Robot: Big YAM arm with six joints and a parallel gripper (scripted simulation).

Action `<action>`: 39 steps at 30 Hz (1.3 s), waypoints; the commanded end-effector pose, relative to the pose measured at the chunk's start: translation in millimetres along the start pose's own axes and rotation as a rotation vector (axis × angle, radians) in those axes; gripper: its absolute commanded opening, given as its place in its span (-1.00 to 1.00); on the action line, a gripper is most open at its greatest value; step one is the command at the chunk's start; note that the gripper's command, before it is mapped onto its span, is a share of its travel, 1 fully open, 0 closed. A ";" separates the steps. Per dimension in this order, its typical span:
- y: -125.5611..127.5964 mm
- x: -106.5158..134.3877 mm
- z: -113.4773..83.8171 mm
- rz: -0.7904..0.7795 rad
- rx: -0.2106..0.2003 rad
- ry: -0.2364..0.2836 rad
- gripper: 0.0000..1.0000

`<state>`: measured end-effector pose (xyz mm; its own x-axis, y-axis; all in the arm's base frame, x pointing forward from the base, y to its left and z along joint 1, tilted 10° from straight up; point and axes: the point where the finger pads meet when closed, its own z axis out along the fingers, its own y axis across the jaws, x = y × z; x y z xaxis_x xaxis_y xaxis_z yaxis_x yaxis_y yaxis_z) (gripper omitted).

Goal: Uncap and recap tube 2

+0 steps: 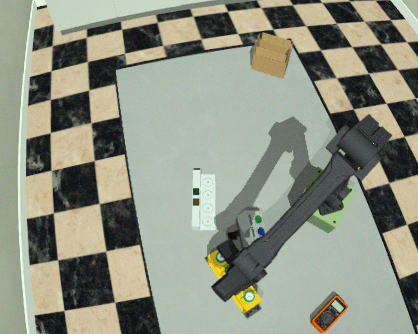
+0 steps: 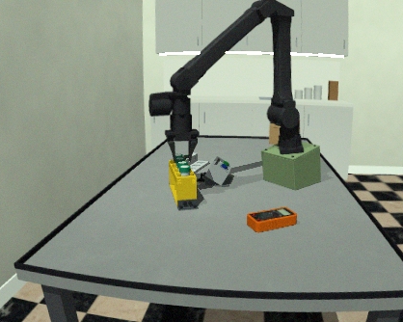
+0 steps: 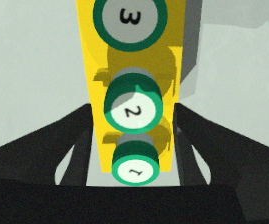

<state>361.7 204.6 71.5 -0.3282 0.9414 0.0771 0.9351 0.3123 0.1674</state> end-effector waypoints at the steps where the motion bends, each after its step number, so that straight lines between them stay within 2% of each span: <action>1: 4.3 3.2 7.4 0.001 -0.002 -0.001 -0.02; 2: 6.5 3.1 6.1 0.001 -0.006 0.000 -0.02; 3: 11.5 2.5 -3.9 -0.001 -0.022 0.003 -0.02; 5: 11.5 2.5 -3.9 -0.001 -0.022 0.003 -0.02; 7: 2.1 2.7 7.6 0.002 0.001 -0.001 -0.02; 11: -1.4 2.5 12.0 0.001 0.011 -0.003 -0.02; 39: -3.1 2.5 21.1 0.001 0.012 -0.003 -0.02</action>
<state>363.6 206.6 59.5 -0.3282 0.9414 0.0776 0.9348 0.3119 0.1699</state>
